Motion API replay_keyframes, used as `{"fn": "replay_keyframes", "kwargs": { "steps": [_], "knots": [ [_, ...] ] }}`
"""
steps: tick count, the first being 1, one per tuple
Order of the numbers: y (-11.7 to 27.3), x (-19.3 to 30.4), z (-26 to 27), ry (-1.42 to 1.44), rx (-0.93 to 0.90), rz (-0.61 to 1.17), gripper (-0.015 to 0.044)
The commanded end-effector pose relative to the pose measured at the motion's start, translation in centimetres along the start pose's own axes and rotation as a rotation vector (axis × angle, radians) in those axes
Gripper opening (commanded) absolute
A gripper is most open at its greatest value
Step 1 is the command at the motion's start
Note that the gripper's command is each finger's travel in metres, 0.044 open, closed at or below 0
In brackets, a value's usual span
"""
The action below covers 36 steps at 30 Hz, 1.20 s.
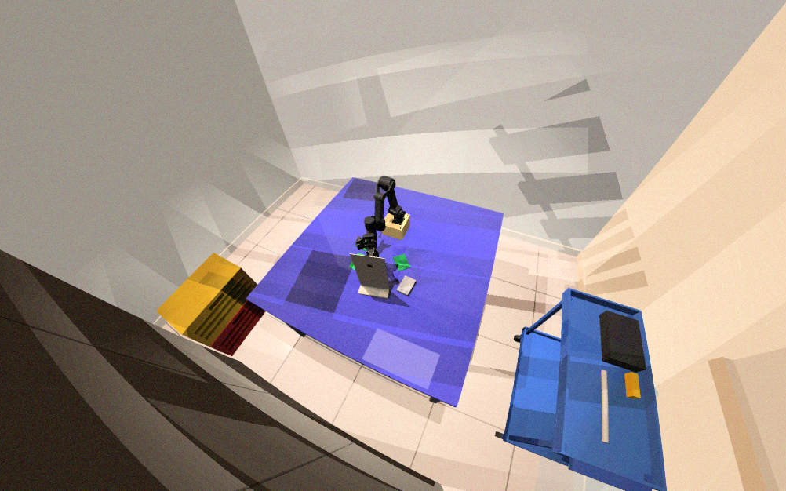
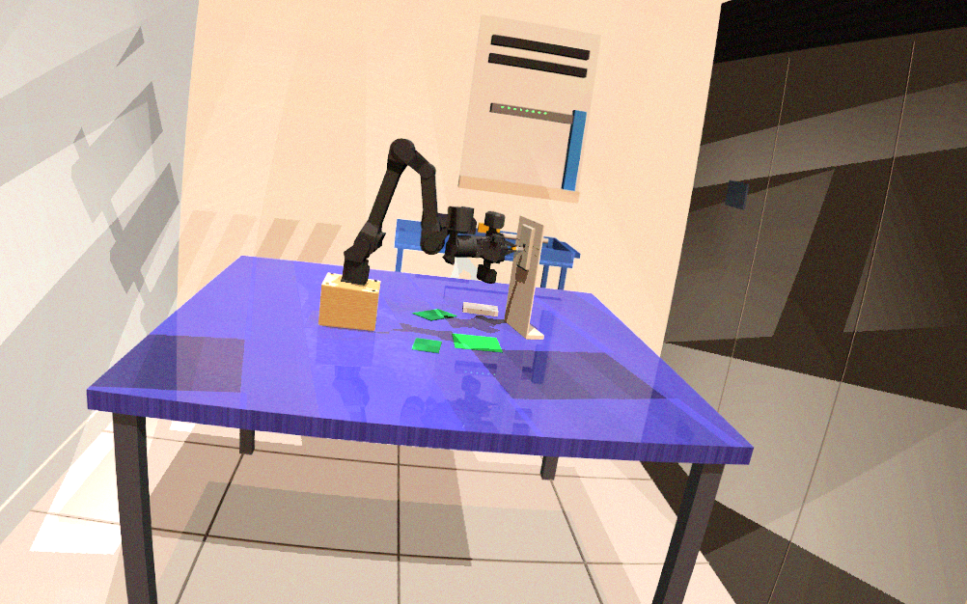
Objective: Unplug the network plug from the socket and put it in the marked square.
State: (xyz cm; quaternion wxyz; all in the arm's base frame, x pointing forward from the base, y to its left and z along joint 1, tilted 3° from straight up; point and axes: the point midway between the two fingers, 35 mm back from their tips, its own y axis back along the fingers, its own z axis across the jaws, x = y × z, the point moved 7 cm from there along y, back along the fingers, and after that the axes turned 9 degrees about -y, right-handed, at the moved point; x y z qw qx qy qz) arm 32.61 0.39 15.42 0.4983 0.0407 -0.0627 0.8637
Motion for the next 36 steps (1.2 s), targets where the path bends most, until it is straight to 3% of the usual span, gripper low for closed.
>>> {"fn": "replay_keyframes", "kwargs": {
  "steps": [1, 36],
  "knots": [
    [0.4, 0.1, 0.0, 0.004, 0.0, 0.003, 0.0],
    [2.8, 0.3, -0.1, 0.004, 0.002, 0.003, 0.0]
  ]
}}
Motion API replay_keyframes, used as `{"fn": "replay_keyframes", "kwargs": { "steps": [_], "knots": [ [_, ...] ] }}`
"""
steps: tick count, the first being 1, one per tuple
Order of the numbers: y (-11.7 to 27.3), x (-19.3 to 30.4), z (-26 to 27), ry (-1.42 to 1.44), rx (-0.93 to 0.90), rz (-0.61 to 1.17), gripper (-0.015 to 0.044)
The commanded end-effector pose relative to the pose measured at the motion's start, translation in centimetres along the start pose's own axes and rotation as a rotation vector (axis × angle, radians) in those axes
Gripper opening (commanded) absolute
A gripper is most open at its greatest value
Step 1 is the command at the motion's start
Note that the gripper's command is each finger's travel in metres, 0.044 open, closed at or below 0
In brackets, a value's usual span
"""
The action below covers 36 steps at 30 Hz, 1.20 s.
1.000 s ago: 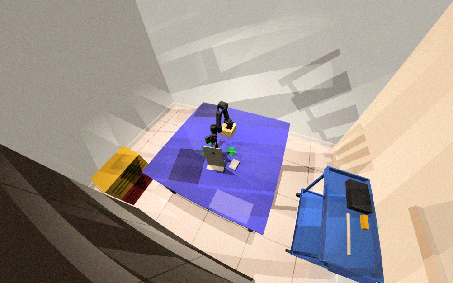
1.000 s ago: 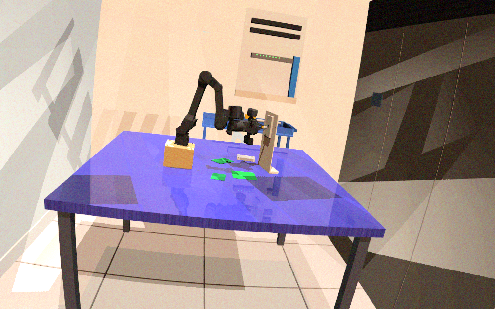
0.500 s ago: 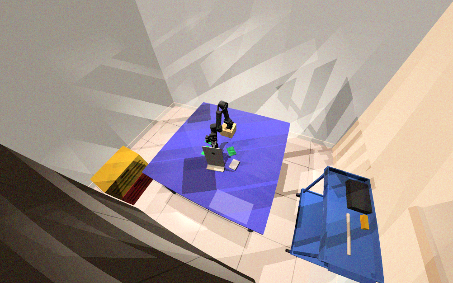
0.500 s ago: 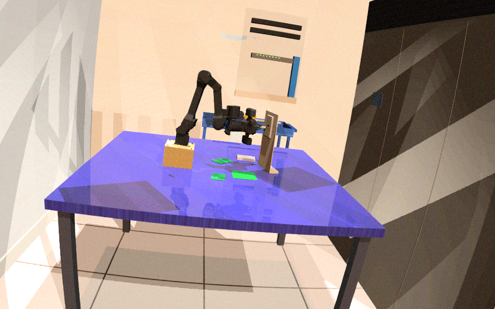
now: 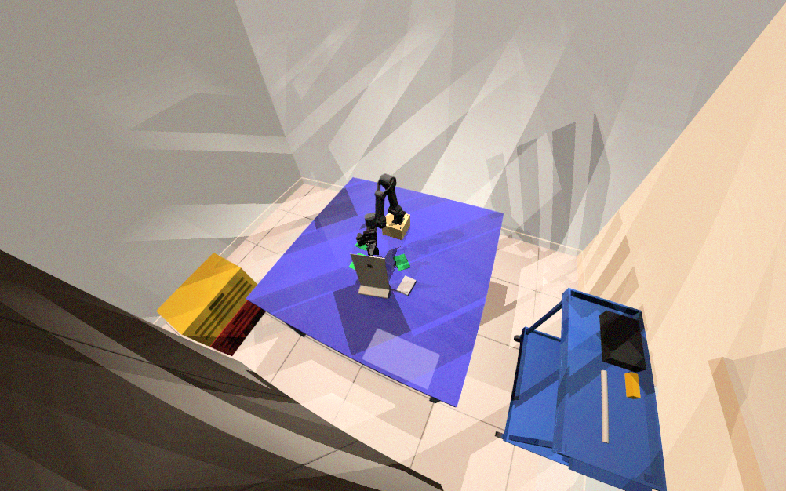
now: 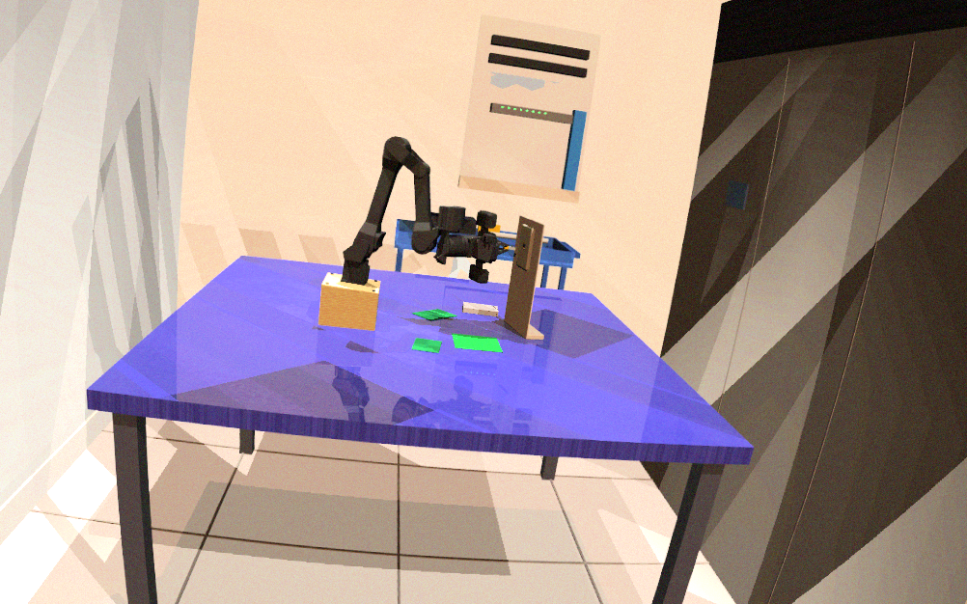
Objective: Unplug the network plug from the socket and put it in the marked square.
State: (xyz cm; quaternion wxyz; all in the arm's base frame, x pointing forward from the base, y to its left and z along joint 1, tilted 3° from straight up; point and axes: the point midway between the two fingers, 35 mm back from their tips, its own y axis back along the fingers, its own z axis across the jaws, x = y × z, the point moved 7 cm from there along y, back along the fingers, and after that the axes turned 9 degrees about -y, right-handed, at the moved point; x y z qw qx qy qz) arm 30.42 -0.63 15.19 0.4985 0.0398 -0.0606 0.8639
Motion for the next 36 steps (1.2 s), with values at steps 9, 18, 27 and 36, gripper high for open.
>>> {"fn": "replay_keyframes", "kwargs": {
  "steps": [9, 18, 27, 36],
  "knots": [
    [1.0, 0.2, 0.0, 0.0, 0.0, 0.003, 0.0],
    [1.7, 0.2, 0.0, 0.0, 0.0, 0.003, 0.0],
    [2.3, 0.3, 0.0, 0.0, 0.001, 0.003, 0.0],
    [2.3, 0.3, 0.5, 0.004, 0.002, 0.0, 0.0]
  ]
}}
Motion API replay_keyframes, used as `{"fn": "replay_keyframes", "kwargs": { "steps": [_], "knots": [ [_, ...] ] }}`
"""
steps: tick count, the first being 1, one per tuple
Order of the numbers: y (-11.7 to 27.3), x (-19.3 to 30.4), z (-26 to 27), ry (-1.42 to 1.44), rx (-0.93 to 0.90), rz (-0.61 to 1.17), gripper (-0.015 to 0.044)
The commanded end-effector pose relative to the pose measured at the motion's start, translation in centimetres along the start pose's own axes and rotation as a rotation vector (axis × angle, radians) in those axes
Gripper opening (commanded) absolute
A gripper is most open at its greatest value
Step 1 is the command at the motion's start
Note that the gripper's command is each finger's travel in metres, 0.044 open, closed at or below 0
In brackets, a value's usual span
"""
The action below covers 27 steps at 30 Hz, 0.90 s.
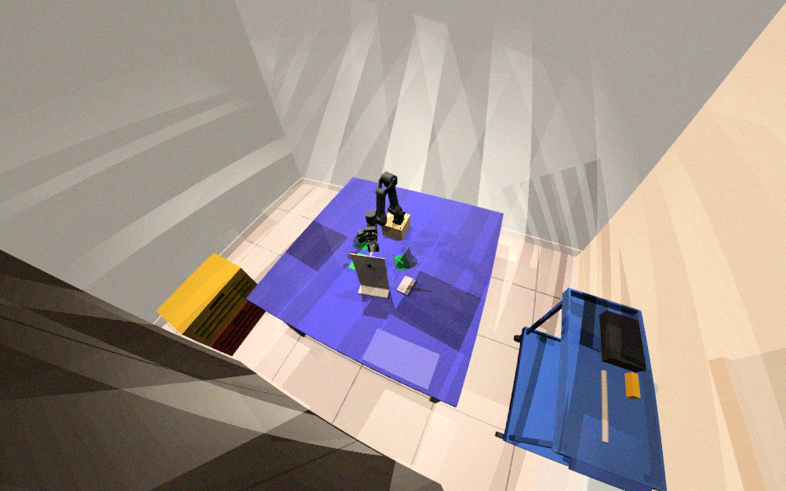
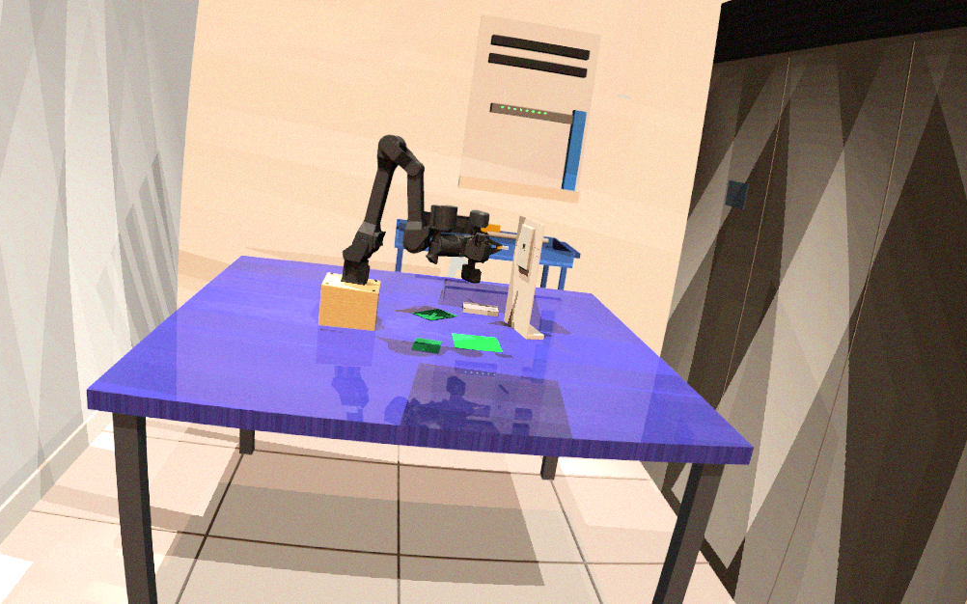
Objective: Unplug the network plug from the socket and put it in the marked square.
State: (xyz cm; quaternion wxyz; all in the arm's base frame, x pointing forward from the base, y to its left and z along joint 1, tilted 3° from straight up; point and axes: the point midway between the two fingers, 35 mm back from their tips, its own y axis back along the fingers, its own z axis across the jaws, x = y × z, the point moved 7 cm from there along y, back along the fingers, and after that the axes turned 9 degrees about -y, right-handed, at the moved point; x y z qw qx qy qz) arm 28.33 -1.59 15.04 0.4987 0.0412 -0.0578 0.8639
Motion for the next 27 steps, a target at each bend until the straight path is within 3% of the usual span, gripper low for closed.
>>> {"fn": "replay_keyframes", "kwargs": {
  "steps": [1, 27],
  "knots": [
    [0.1, 0.1, 0.7, 0.004, -0.004, 0.001, 0.0],
    [1.3, 1.7, 4.8, 0.001, -0.005, 0.003, 0.0]
  ]
}}
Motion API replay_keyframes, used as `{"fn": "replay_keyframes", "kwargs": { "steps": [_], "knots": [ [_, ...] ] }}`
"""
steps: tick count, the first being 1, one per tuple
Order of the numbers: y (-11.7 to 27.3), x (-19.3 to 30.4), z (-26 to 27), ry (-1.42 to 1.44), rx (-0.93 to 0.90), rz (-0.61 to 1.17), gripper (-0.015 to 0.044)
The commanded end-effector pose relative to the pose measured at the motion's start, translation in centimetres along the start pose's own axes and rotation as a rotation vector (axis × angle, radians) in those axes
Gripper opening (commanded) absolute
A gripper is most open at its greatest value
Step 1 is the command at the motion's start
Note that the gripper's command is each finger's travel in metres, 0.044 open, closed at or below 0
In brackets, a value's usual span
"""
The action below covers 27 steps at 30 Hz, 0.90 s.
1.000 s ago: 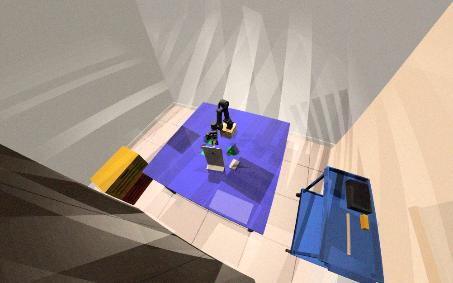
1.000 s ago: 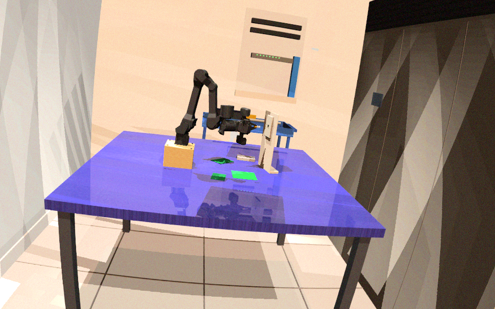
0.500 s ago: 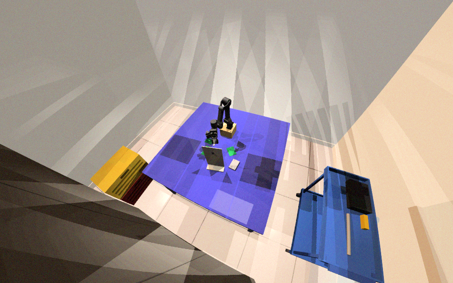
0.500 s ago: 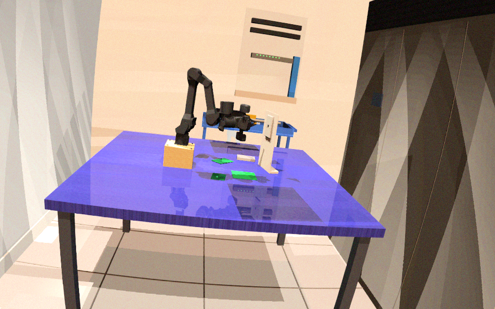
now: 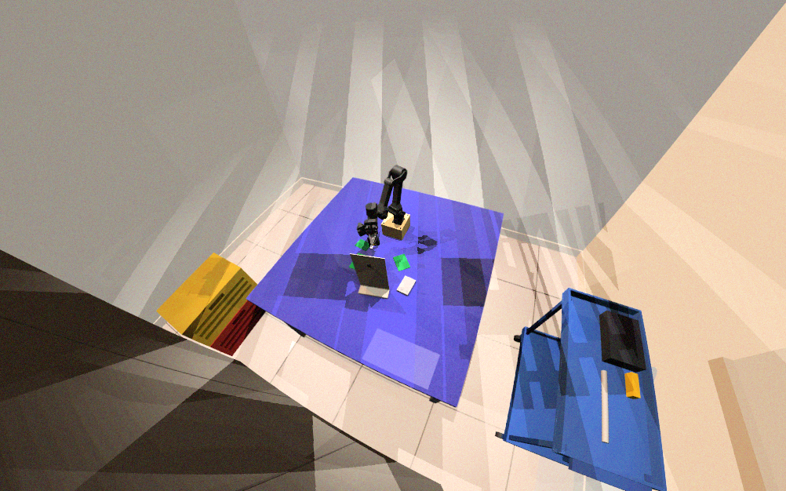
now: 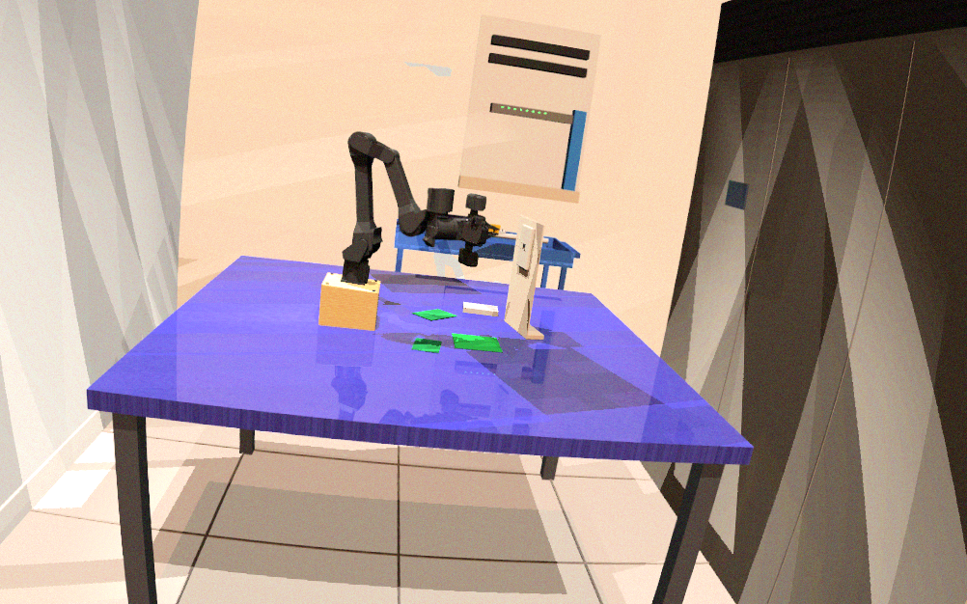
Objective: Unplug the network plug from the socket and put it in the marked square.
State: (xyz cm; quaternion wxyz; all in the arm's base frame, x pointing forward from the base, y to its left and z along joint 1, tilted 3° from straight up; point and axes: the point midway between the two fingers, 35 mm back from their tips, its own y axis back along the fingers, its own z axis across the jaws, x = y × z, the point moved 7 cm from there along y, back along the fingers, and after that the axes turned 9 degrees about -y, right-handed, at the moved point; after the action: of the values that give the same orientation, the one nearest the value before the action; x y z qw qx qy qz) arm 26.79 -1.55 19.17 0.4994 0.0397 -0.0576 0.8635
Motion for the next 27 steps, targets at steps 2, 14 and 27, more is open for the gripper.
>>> {"fn": "replay_keyframes", "kwargs": {
  "steps": [2, 14, 27],
  "knots": [
    [0.4, 0.5, 1.0, -0.003, -0.003, 0.005, 0.0],
    [0.4, -0.3, 0.8, -0.066, 0.05, -0.083, 0.0],
    [0.2, -4.3, -3.3, -0.238, 0.286, -0.415, 0.0]
  ]
}}
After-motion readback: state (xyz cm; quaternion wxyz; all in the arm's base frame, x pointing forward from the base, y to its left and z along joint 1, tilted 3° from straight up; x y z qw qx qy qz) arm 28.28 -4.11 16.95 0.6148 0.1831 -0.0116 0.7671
